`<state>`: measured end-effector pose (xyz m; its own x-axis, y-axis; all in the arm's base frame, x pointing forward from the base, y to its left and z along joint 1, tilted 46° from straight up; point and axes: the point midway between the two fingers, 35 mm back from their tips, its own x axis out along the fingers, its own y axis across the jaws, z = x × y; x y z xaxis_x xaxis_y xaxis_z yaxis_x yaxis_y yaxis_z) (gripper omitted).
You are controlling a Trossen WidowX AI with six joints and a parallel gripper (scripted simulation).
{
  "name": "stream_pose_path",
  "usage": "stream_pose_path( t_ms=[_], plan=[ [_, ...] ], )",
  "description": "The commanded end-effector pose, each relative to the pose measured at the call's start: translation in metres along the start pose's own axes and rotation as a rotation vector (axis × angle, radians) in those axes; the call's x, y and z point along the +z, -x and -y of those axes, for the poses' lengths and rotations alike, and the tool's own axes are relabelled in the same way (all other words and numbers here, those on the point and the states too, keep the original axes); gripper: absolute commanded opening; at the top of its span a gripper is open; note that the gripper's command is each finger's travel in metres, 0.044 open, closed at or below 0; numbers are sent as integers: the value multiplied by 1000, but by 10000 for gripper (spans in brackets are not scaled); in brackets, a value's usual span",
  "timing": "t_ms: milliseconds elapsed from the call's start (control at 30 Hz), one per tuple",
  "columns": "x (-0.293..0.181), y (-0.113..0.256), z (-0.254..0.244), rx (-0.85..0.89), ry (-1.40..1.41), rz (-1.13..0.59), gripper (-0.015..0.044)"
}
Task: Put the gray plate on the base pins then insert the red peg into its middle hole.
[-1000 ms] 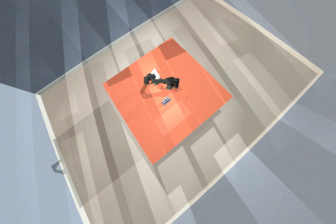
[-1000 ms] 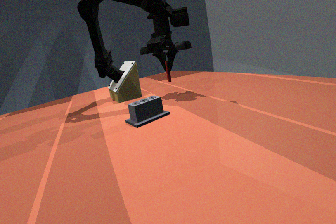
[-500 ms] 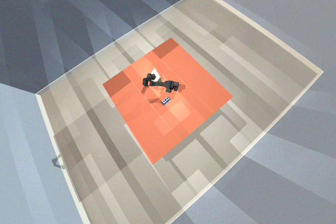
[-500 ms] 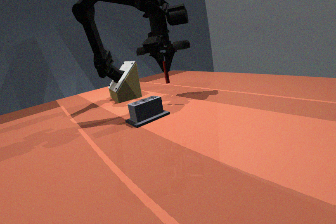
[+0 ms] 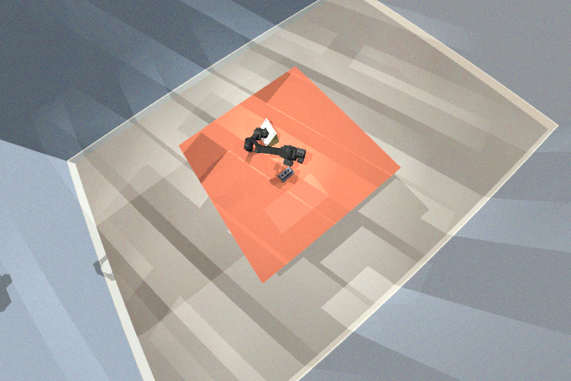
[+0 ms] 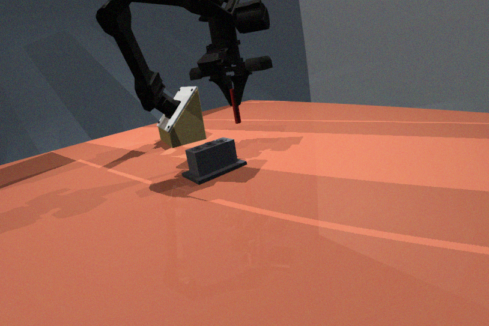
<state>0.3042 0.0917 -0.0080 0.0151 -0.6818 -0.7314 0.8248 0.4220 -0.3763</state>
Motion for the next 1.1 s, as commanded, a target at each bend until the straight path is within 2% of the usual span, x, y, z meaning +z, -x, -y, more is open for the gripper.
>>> stream_pose_path(
  t_ms=[0,1067],
  plan=[
    [14,4,0,10,-2,5,0],
    [107,2,12,-7,-8,39,0]
  ],
)
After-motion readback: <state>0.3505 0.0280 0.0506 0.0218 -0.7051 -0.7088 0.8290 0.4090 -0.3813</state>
